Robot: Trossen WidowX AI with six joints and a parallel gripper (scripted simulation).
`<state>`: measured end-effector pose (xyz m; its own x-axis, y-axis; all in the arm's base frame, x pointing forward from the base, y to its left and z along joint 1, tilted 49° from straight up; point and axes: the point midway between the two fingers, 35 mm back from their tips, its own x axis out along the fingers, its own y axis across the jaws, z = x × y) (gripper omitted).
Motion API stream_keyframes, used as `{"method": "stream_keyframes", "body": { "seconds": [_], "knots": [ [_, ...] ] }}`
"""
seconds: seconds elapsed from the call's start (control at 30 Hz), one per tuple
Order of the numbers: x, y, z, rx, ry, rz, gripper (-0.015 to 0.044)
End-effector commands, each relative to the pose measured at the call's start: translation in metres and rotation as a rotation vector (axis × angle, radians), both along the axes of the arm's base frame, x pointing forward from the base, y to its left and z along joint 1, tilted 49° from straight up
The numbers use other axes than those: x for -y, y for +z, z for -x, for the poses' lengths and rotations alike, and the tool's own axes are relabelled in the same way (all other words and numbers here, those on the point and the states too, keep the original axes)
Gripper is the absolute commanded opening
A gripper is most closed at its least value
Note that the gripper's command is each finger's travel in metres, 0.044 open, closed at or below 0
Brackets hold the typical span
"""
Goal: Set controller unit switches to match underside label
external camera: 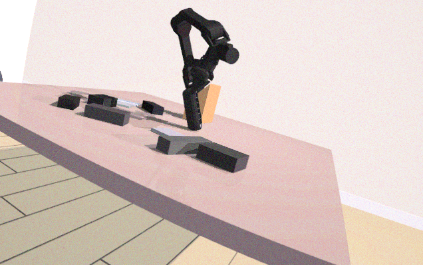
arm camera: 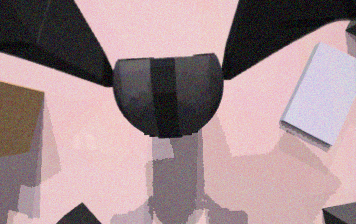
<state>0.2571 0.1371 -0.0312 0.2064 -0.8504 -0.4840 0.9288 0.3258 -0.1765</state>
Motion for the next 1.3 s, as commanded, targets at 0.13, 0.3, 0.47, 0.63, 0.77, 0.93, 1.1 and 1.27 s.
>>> {"method": "stream_keyframes", "body": {
  "seconds": [0.13, 0.3, 0.47, 0.63, 0.77, 0.93, 1.1, 1.27],
  "knots": [
    [-0.007, -0.007, 0.002, 0.012, -0.003, 0.006, 0.0335],
    [-0.010, -0.010, 0.003, 0.015, -0.001, 0.015, 0.0335],
    [-0.013, -0.012, 0.005, 0.015, -0.001, 0.015, 0.0336],
    [-0.015, -0.015, 0.006, 0.011, -0.003, 0.005, 0.0336],
    [-0.017, -0.016, 0.007, 0.009, -0.004, -0.002, 0.0336],
    [-0.020, -0.019, 0.008, 0.006, -0.006, -0.013, 0.0336],
    [-0.022, -0.022, 0.010, 0.002, -0.008, -0.024, 0.0336],
    [-0.024, -0.024, 0.011, -0.002, -0.010, -0.035, 0.0336]
  ]
}}
